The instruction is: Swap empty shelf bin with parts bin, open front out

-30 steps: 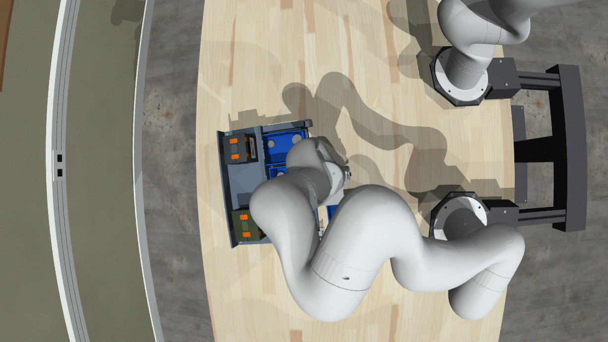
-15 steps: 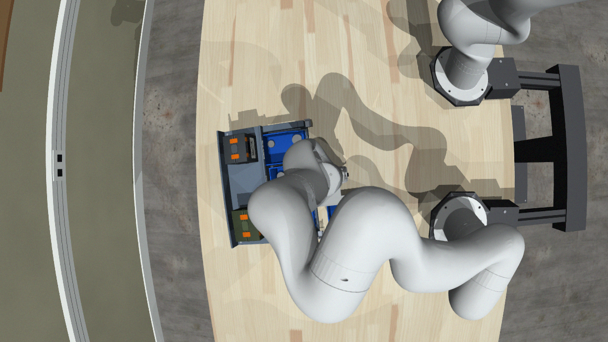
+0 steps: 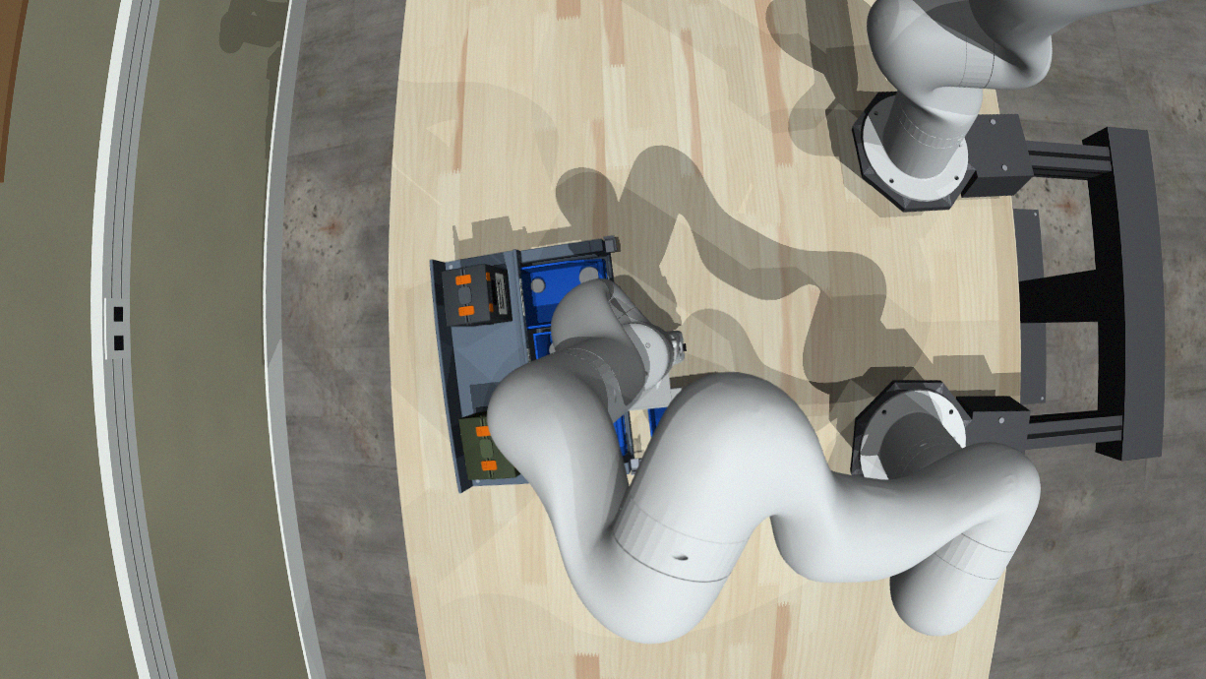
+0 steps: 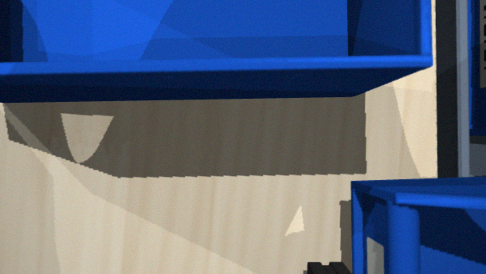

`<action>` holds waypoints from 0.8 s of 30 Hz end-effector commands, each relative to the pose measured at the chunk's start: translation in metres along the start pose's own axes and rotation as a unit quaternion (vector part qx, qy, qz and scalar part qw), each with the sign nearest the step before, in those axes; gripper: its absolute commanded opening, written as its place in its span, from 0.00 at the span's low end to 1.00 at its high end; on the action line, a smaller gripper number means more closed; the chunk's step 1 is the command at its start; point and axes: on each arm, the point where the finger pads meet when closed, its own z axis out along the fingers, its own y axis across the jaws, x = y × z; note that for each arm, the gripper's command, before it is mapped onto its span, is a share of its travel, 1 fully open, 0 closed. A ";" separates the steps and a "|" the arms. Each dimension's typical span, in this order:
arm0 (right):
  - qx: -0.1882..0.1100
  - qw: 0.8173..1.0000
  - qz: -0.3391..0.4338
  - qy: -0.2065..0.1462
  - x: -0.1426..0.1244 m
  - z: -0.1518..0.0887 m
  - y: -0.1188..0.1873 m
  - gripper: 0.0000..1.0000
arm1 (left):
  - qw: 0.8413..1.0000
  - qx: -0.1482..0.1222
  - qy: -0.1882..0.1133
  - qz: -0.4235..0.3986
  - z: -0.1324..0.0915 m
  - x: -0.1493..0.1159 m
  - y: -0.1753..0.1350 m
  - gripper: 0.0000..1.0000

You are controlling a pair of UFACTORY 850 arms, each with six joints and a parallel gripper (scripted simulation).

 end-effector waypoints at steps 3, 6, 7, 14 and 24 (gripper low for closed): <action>0.000 1.000 0.000 0.001 0.000 -0.001 0.000 1.00 | 1.000 0.000 0.000 0.000 0.000 0.000 0.001 0.00; 0.000 1.000 0.000 0.001 0.000 -0.001 0.000 1.00 | 1.000 0.000 0.000 0.000 0.000 0.000 0.001 0.00; 0.000 1.000 0.000 0.001 0.000 -0.001 0.000 1.00 | 1.000 0.000 0.000 0.000 0.000 0.000 0.001 0.00; 0.000 1.000 0.000 0.001 0.000 -0.001 0.000 1.00 | 1.000 0.000 0.000 0.000 0.000 0.000 0.002 0.00; 0.000 1.000 0.000 0.001 0.000 -0.001 0.000 1.00 | 1.000 0.000 0.000 0.000 0.000 0.000 0.007 0.00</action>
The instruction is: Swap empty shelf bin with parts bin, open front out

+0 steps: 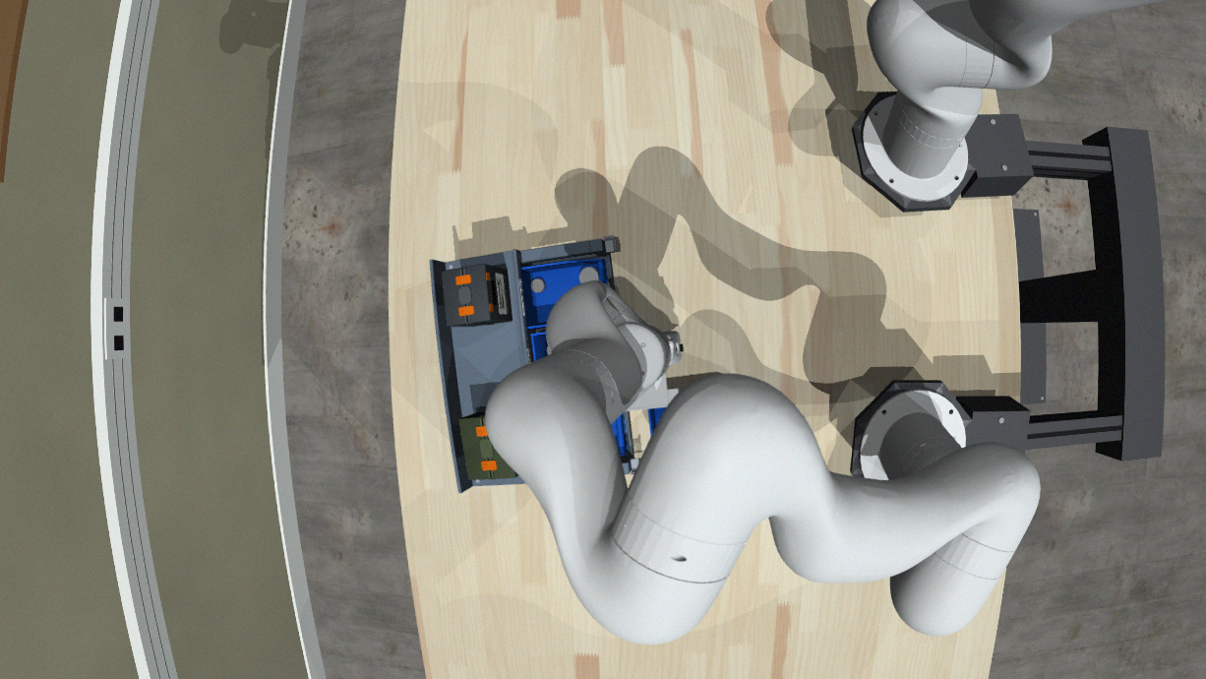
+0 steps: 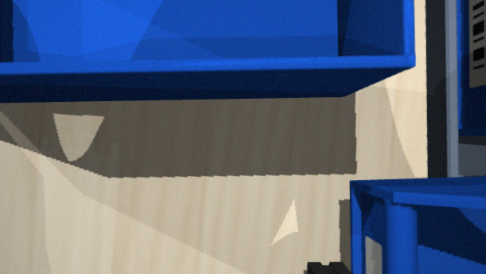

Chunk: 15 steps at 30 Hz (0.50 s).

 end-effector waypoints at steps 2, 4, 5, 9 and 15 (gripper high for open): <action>0.000 1.000 0.000 0.001 0.000 -0.001 0.000 1.00 | 1.000 0.000 0.000 0.000 0.000 0.000 0.005 0.00; 0.000 1.000 0.000 0.001 0.000 -0.001 0.000 1.00 | 1.000 0.000 0.000 0.000 0.000 0.000 0.007 0.00; 0.000 1.000 0.000 0.001 0.000 -0.001 0.000 1.00 | 1.000 0.000 0.000 0.000 0.000 0.000 0.008 0.00; 0.000 1.000 0.000 0.001 0.000 -0.001 0.000 1.00 | 1.000 0.000 0.000 0.000 0.000 0.000 0.013 0.00; 0.000 1.000 0.000 0.001 0.000 -0.001 0.000 1.00 | 1.000 0.000 0.000 0.000 0.000 0.000 0.019 0.00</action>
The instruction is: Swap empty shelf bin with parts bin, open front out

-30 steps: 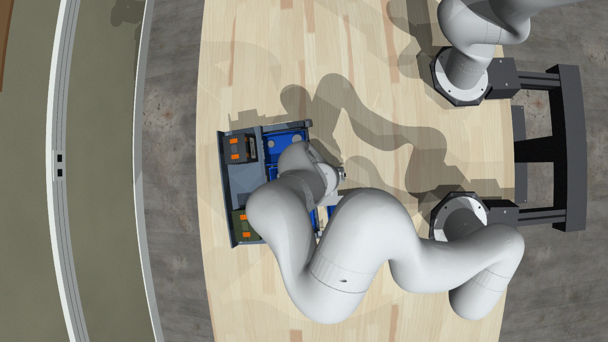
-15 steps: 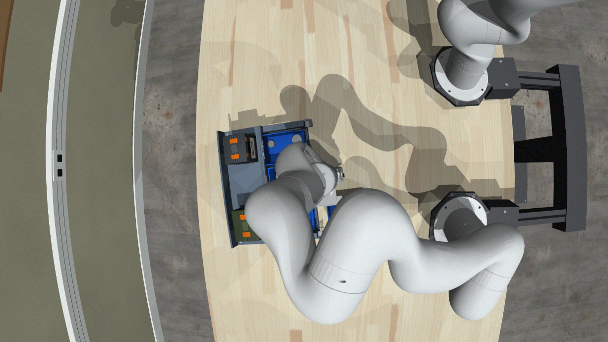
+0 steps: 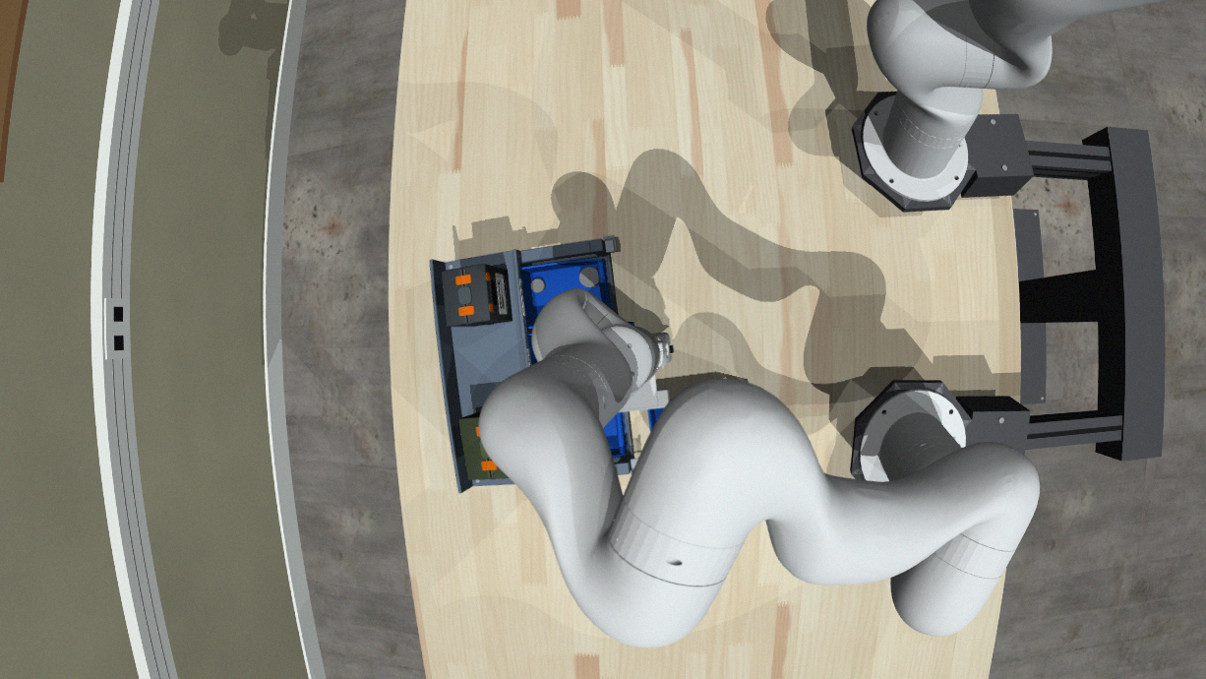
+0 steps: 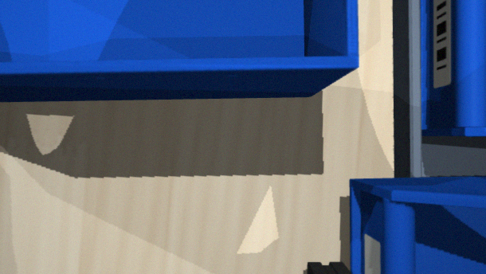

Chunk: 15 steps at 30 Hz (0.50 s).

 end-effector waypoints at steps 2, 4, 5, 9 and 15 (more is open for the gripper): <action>0.000 1.000 0.000 0.001 0.000 -0.001 0.000 1.00 | 1.000 0.002 0.002 0.000 0.000 0.000 0.006 0.00; 0.000 1.000 0.000 0.001 0.000 -0.001 0.000 1.00 | 1.000 0.002 0.002 0.000 0.000 0.000 0.009 0.00; 0.000 1.000 0.000 0.001 0.000 -0.001 0.000 1.00 | 1.000 0.002 0.002 0.000 0.000 0.000 0.010 0.00; 0.000 1.000 0.000 0.001 0.000 -0.001 0.000 1.00 | 1.000 0.002 0.002 0.000 0.000 0.000 0.016 0.00; 0.000 1.000 0.000 0.001 0.000 -0.001 0.000 1.00 | 1.000 0.002 0.002 0.000 0.000 0.000 0.025 0.00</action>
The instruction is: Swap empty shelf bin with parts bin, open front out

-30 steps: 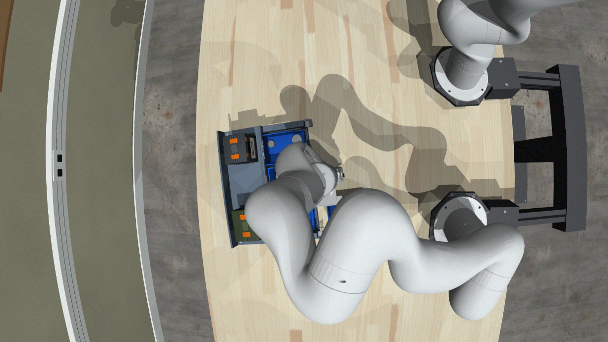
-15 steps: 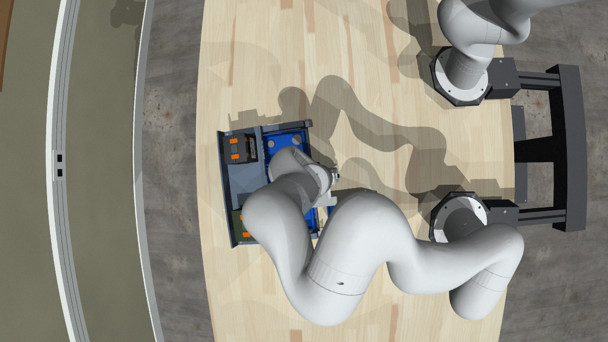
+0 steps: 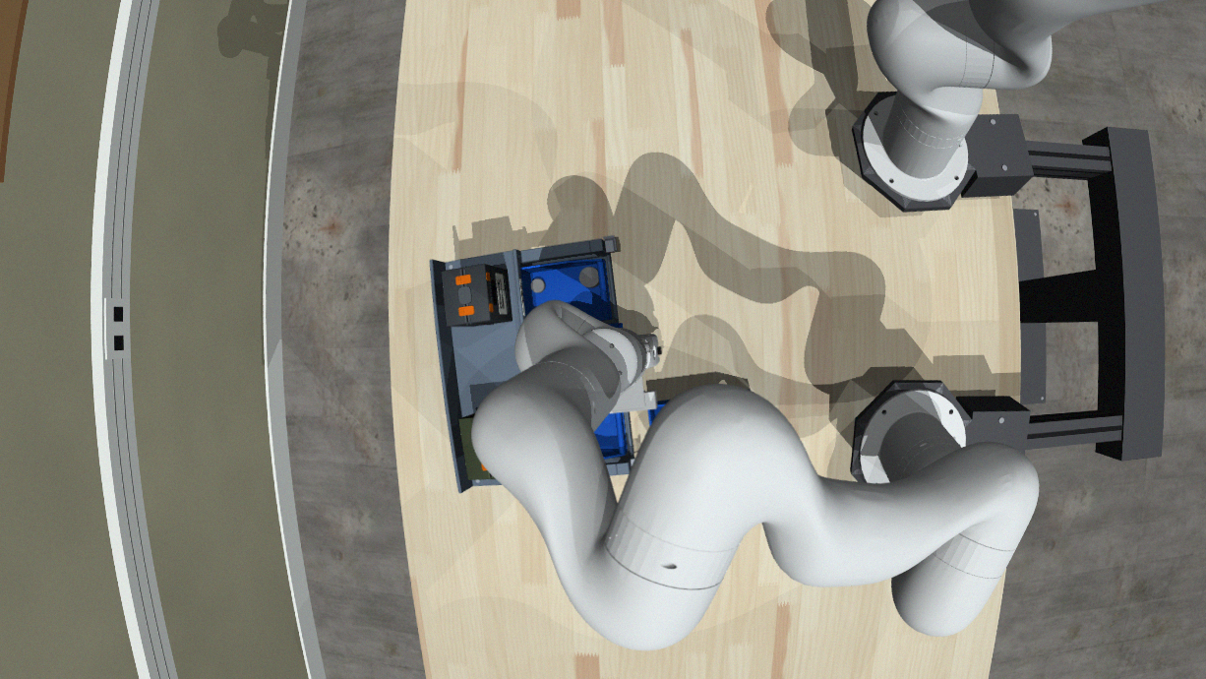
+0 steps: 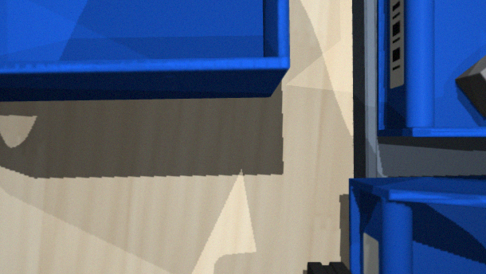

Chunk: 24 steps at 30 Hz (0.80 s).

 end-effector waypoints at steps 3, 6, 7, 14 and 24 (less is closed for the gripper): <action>0.000 1.000 0.000 0.001 0.000 -0.001 0.000 1.00 | 1.000 0.004 0.003 0.000 0.000 0.000 0.007 0.00; 0.000 1.000 0.000 0.001 0.000 -0.001 0.000 1.00 | 1.000 0.004 0.003 0.000 0.000 0.000 0.011 0.00; 0.000 1.000 0.000 0.001 0.000 -0.001 0.000 1.00 | 1.000 0.004 0.003 0.000 0.000 0.000 0.012 0.00; 0.000 1.000 0.000 0.001 0.000 -0.001 0.000 1.00 | 1.000 0.004 0.003 0.000 0.000 0.000 0.019 0.00; 0.000 1.000 0.000 0.001 0.000 -0.001 0.000 1.00 | 1.000 0.004 0.003 0.000 0.000 0.000 0.023 0.00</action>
